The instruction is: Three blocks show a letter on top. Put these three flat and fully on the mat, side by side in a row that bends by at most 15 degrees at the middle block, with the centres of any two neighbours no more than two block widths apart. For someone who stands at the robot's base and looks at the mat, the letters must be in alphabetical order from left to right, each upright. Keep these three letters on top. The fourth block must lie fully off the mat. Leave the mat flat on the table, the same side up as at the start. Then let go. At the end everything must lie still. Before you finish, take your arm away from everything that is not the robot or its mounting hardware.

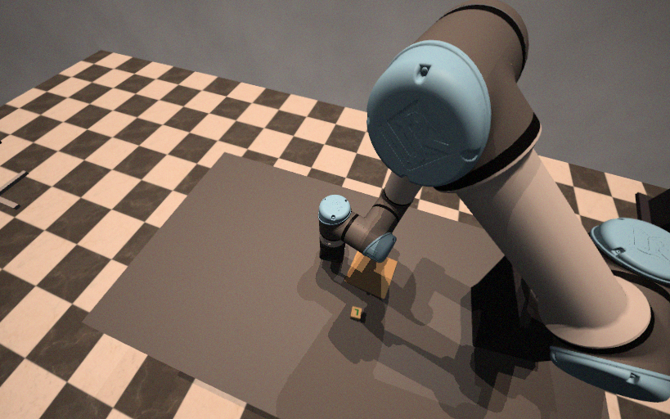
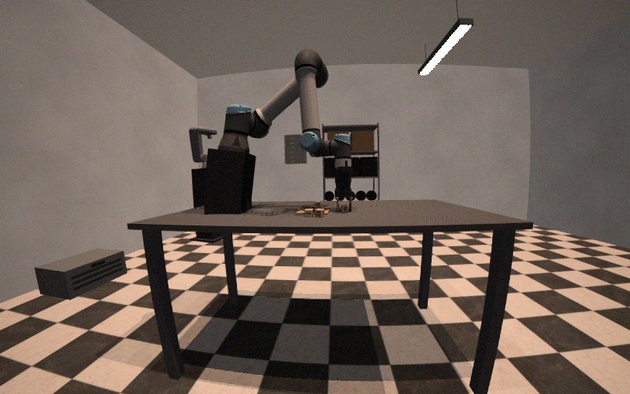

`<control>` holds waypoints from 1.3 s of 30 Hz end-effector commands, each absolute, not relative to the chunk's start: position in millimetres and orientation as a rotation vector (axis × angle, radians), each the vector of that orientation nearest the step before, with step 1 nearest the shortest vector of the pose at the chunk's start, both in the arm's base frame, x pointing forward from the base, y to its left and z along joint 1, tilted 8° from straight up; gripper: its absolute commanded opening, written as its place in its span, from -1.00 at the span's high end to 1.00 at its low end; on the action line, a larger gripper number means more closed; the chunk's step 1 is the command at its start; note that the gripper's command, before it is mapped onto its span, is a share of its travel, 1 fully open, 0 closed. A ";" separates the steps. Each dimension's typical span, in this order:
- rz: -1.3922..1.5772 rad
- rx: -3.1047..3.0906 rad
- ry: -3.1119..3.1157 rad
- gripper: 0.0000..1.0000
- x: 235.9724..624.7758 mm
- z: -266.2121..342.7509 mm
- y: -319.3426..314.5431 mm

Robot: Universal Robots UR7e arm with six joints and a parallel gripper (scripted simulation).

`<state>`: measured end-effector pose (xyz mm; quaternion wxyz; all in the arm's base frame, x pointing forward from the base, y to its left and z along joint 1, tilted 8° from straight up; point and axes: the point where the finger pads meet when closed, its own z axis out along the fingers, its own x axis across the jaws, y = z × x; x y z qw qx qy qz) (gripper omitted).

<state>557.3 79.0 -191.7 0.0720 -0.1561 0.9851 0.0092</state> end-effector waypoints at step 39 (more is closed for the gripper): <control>0.026 -0.470 2.957 -0.14 558.6 -191.0 79.6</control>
